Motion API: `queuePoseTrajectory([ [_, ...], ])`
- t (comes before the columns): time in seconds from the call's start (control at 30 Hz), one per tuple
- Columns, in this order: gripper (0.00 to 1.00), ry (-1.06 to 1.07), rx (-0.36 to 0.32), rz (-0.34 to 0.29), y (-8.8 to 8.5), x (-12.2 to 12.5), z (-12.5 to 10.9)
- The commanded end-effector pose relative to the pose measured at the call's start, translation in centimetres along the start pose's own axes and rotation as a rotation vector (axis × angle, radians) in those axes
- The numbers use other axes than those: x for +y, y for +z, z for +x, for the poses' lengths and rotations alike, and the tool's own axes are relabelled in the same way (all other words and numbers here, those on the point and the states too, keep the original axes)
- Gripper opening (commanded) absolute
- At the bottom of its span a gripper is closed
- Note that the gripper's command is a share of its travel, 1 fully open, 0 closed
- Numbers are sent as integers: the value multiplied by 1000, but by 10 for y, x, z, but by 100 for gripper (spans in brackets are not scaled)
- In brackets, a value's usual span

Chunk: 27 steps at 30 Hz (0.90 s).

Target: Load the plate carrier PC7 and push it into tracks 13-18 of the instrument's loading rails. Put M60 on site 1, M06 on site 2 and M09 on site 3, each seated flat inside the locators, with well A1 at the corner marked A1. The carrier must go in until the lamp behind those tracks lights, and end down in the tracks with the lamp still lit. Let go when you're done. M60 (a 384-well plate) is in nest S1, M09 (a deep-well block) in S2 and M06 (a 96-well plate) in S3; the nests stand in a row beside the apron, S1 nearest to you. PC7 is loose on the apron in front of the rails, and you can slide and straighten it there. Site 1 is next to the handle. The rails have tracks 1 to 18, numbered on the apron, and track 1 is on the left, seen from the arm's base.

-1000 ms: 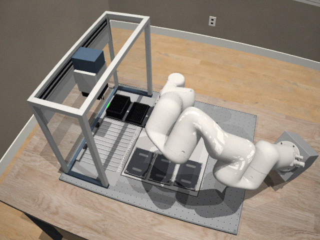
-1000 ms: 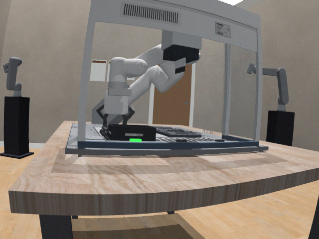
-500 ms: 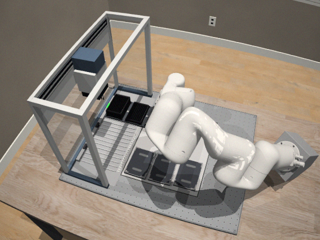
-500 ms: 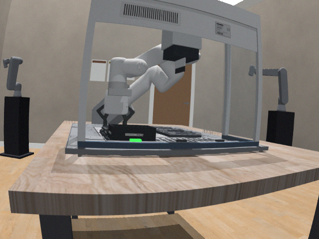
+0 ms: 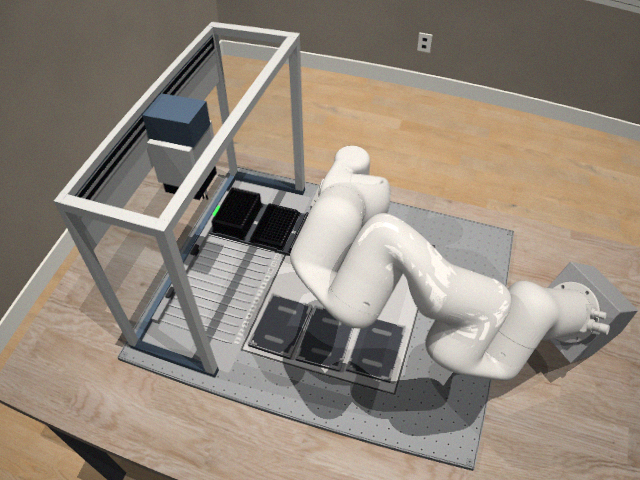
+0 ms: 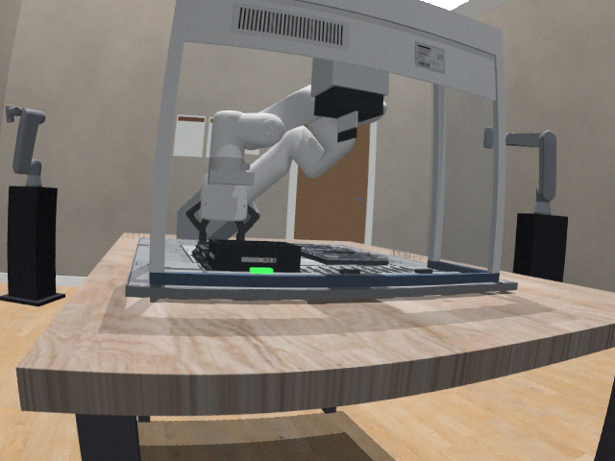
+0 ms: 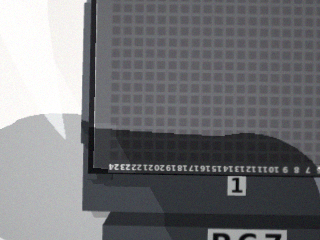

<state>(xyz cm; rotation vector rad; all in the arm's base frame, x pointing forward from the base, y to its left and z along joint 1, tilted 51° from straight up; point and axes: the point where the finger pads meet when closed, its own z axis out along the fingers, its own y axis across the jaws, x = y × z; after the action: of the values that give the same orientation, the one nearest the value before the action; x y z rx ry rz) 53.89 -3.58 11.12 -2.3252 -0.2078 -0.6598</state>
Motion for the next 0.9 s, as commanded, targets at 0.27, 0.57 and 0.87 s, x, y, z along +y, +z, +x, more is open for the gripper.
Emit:
queuePoseTrajectory([
  [0.27,82,-1,2,-2,-1,1,-2],
  [0.57,82,-1,2,-2,-1,1,-7],
  [0.87,82,-1,2,-2,-3,1,-7],
])
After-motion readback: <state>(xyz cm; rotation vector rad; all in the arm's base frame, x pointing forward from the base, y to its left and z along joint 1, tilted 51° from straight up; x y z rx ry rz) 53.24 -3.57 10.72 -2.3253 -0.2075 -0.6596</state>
